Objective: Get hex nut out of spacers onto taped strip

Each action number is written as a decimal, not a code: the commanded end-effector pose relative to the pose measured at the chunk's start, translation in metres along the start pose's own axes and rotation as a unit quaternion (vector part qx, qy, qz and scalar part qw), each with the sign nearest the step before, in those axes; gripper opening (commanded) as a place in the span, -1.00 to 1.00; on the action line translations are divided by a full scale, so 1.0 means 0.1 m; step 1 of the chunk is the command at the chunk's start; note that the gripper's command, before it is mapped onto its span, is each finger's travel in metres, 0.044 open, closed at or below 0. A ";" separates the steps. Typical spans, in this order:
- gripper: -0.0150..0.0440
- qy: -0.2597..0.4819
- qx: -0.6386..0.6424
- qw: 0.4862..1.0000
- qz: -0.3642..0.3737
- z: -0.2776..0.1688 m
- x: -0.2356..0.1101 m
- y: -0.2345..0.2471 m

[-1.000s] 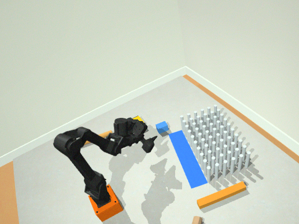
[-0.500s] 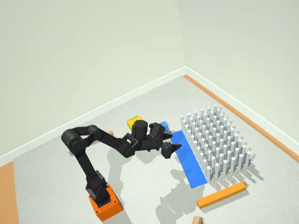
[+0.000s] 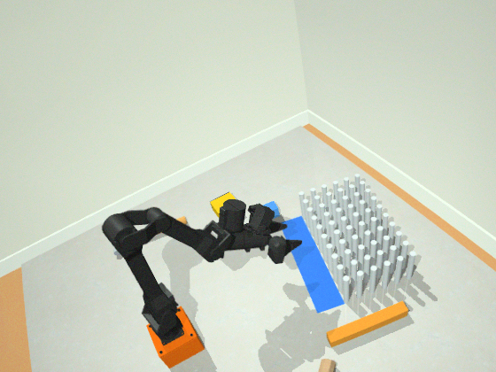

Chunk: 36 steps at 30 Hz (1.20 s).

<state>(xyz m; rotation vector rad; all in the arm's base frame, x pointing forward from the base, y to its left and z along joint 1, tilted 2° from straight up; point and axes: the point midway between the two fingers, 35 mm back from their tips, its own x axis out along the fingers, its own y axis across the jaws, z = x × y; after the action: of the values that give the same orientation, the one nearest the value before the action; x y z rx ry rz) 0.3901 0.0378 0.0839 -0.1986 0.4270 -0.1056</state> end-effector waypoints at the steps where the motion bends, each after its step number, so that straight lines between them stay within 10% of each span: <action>1: 1.00 0.001 -0.003 1.000 -0.003 0.00 0.00 -0.01; 18: 1.00 0.086 0.145 0.983 -0.072 -0.02 0.35 -0.50; 32: 1.00 0.205 0.402 0.841 -0.298 -0.27 0.49 -2.03; 36: 1.00 0.237 0.513 0.730 -0.385 -0.49 0.34 -2.46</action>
<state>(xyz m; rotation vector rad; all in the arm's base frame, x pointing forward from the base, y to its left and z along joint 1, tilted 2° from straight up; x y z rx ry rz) 0.4031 -0.1837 0.0817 0.6564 0.7191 -1.0352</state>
